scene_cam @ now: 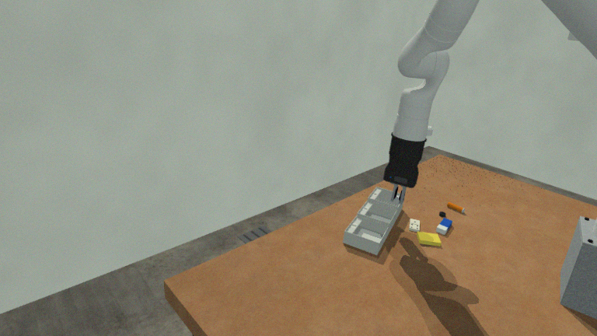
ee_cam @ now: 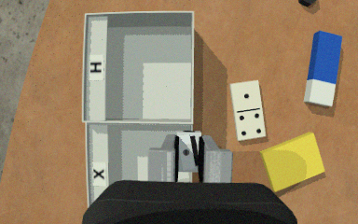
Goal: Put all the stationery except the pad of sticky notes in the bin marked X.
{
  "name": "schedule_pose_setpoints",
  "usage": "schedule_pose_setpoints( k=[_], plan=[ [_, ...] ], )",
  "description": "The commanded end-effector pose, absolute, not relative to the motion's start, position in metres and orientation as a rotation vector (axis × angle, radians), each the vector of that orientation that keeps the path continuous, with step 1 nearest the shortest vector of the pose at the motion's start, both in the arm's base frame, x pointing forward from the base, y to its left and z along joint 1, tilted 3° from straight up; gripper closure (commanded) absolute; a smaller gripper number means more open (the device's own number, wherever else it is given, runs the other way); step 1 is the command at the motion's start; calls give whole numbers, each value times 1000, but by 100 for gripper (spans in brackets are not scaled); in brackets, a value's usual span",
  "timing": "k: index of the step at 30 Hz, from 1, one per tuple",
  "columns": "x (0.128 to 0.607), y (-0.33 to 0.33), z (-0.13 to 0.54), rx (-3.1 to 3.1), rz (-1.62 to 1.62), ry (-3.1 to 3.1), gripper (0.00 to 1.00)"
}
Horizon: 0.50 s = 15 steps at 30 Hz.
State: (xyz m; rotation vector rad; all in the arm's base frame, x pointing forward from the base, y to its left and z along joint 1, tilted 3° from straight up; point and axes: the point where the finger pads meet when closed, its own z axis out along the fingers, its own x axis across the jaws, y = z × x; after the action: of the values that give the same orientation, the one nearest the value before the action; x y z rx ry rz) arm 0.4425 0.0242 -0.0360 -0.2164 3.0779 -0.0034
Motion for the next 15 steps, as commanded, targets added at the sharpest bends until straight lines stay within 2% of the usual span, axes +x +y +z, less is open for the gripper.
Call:
schedule_pose_setpoints(
  k=[1,15],
  plan=[
    [455,40,-36,-234,-8,3079,68],
    [472,60,-35,-240,-9,3074,68]
  ],
)
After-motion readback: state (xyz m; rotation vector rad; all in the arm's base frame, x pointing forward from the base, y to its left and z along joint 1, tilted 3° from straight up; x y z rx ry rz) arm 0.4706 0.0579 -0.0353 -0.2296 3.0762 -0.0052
